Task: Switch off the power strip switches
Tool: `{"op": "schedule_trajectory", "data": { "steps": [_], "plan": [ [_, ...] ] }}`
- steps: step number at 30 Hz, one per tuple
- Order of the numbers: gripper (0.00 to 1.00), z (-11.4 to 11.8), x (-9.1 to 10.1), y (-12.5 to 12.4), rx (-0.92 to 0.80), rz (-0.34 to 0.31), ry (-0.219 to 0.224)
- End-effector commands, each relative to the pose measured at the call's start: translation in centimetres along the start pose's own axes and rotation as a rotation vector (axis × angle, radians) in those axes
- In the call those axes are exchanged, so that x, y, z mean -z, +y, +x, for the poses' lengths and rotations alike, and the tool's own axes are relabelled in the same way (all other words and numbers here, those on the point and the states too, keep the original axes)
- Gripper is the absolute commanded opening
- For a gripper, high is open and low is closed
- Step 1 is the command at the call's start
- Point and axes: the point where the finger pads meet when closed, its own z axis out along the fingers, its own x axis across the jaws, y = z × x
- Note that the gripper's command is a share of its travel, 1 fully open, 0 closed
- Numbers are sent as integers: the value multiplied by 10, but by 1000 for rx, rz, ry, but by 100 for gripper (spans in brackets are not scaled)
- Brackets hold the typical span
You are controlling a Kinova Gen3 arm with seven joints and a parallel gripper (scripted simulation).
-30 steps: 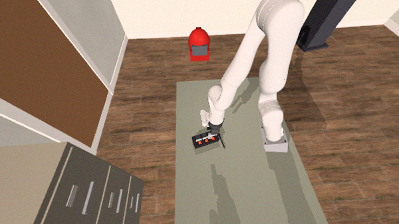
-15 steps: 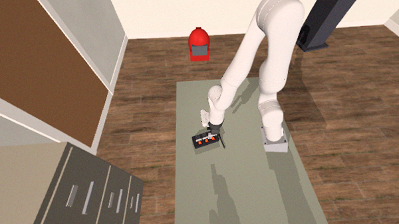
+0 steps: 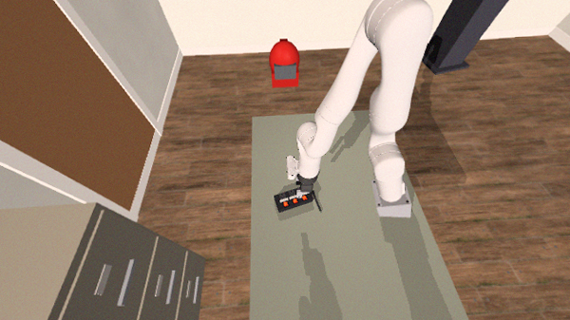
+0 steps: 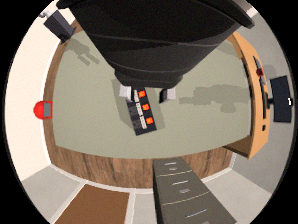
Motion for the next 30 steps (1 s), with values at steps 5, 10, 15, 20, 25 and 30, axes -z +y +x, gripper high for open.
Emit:
{"op": "schedule_trajectory", "data": {
  "steps": [5, 10, 15, 20, 25, 30],
  "plan": [
    [100, 0, -1, -4, -67, 5, -3],
    [100, 2, -2, -6, -137, 6, -3],
    [100, 4, -4, -8, -226, 7, -4],
    [100, 5, -6, -10, -309, 7, -4],
    [100, 7, -7, -12, -402, 8, -5],
    [100, 10, -10, -13, -533, 7, -5]
  ]
}}
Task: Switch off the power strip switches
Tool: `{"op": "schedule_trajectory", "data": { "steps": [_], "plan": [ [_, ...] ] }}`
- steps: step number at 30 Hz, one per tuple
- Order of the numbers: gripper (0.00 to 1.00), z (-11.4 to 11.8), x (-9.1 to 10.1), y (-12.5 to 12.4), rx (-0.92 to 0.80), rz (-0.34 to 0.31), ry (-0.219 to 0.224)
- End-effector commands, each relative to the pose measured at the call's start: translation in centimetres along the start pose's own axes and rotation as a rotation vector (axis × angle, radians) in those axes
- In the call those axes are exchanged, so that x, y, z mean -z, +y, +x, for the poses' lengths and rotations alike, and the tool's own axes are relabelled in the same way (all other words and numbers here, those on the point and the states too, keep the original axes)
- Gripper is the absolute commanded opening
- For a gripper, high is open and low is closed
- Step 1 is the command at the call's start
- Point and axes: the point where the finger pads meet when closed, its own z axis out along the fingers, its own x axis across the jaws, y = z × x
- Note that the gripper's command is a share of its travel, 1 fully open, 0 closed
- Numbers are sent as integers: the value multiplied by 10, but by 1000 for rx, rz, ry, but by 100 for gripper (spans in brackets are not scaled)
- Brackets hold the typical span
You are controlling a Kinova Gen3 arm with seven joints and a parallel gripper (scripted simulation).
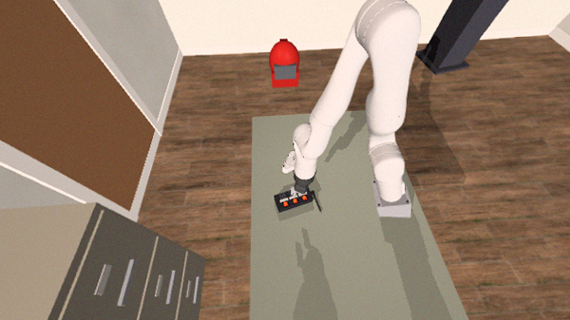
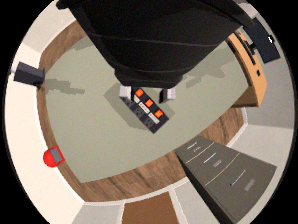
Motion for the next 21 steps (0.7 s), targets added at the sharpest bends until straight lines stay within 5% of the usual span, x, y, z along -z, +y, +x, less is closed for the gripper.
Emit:
{"op": "schedule_trajectory", "data": {
  "steps": [1, 21],
  "plan": [
    [100, -2, -2, -4, -92, 9, 1],
    [100, 4, -14, -9, -665, 9, -2]
  ]
}}
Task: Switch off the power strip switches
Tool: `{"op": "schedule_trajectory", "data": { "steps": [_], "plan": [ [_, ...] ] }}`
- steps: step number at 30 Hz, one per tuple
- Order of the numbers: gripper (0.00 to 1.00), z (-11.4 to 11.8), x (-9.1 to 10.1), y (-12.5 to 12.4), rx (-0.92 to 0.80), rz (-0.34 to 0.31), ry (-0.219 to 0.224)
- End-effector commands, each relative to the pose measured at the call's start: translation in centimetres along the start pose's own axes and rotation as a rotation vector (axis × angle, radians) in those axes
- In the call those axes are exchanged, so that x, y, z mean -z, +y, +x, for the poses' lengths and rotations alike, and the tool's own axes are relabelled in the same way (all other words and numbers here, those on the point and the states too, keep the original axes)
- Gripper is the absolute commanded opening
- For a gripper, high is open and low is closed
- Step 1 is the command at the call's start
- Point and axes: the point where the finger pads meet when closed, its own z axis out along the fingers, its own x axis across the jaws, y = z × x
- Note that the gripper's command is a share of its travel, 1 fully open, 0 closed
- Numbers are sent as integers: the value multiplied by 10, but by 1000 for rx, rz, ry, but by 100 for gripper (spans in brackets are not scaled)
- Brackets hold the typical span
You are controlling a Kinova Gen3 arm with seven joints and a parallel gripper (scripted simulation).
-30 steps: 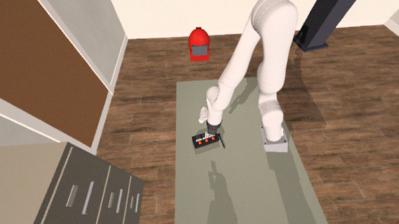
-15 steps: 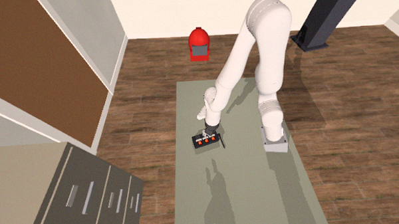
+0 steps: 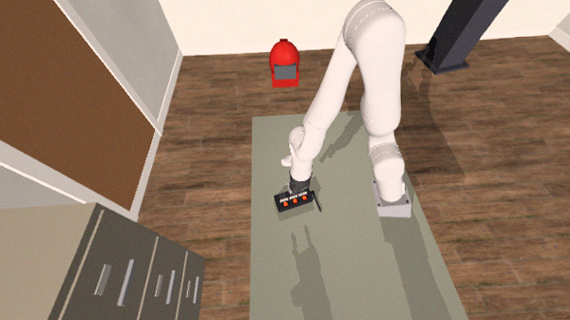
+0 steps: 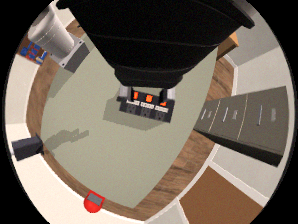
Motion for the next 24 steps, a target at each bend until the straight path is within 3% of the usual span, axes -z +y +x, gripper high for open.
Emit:
{"op": "schedule_trajectory", "data": {
  "steps": [1, 24],
  "plan": [
    [100, -3, -3, -1, -115, 17, 0],
    [100, -1, -19, 1, -772, 15, -7]
  ]
}}
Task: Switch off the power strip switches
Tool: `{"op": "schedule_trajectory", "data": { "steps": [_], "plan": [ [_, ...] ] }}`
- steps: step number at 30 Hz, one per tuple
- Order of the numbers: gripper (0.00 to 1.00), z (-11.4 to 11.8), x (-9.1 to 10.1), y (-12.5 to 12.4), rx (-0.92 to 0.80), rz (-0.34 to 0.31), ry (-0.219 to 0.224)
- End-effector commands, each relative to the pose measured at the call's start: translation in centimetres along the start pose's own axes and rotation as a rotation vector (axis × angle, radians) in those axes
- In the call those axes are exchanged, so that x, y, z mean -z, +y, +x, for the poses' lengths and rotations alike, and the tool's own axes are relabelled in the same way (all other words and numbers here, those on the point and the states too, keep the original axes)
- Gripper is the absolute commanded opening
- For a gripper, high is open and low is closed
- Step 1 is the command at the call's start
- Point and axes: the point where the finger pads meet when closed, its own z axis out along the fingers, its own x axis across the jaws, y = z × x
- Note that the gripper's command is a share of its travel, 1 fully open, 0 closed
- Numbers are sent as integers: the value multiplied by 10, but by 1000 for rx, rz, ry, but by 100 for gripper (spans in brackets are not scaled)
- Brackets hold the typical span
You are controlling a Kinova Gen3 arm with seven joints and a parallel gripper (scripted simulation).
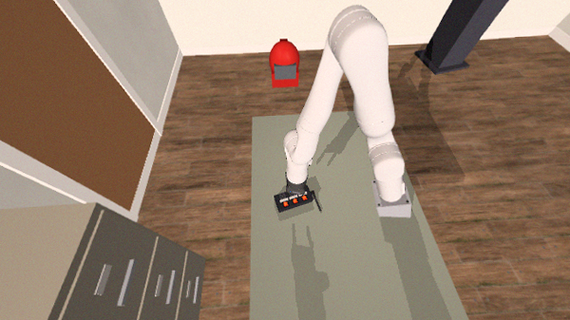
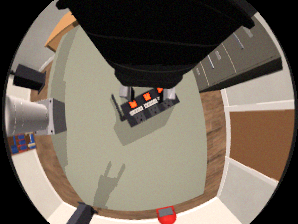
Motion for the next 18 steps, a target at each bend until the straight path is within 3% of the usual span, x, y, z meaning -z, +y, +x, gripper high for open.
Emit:
{"op": "schedule_trajectory", "data": {
  "steps": [1, 18],
  "plan": [
    [100, -5, -3, 3, -88, 15, -18],
    [100, -2, -14, 10, -532, 10, -21]
  ]
}}
